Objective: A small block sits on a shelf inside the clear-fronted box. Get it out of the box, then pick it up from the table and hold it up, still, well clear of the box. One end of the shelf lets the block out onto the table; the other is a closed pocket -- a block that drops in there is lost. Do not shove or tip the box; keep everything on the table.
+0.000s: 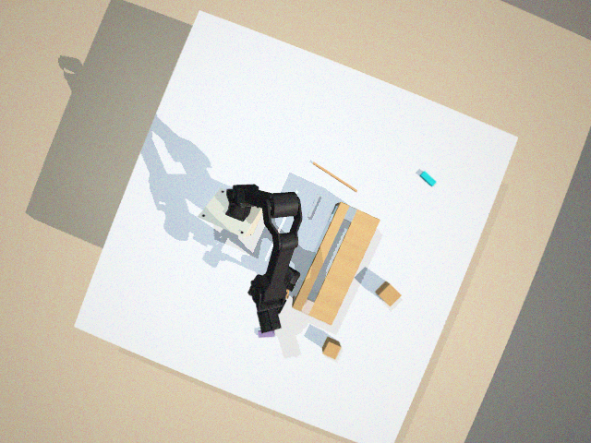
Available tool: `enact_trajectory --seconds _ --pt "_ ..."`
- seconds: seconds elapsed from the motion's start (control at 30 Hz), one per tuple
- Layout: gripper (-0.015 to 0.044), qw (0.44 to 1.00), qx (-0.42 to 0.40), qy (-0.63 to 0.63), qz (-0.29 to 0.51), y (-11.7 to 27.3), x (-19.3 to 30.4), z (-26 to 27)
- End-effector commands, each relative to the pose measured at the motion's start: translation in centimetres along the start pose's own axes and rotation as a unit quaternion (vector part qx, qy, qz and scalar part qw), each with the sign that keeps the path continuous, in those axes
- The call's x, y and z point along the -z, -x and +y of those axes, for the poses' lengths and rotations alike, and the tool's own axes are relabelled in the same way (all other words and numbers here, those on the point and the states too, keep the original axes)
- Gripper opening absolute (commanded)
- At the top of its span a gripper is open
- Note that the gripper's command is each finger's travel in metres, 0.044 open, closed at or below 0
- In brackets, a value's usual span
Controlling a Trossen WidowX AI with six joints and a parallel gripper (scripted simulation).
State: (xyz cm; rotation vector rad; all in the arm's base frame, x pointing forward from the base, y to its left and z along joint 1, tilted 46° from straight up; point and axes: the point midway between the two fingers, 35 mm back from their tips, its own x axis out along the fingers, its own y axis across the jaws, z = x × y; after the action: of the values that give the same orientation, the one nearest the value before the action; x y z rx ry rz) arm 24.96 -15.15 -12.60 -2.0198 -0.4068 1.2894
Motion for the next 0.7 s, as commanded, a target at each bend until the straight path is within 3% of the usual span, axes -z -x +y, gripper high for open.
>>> enact_trajectory --seconds 0.0,0.67 --pt "0.0000 0.999 -0.015 -0.029 0.002 1.6 0.3 -0.9" --pt "0.0000 0.984 -0.077 -0.161 0.025 7.4 0.7 -5.0"
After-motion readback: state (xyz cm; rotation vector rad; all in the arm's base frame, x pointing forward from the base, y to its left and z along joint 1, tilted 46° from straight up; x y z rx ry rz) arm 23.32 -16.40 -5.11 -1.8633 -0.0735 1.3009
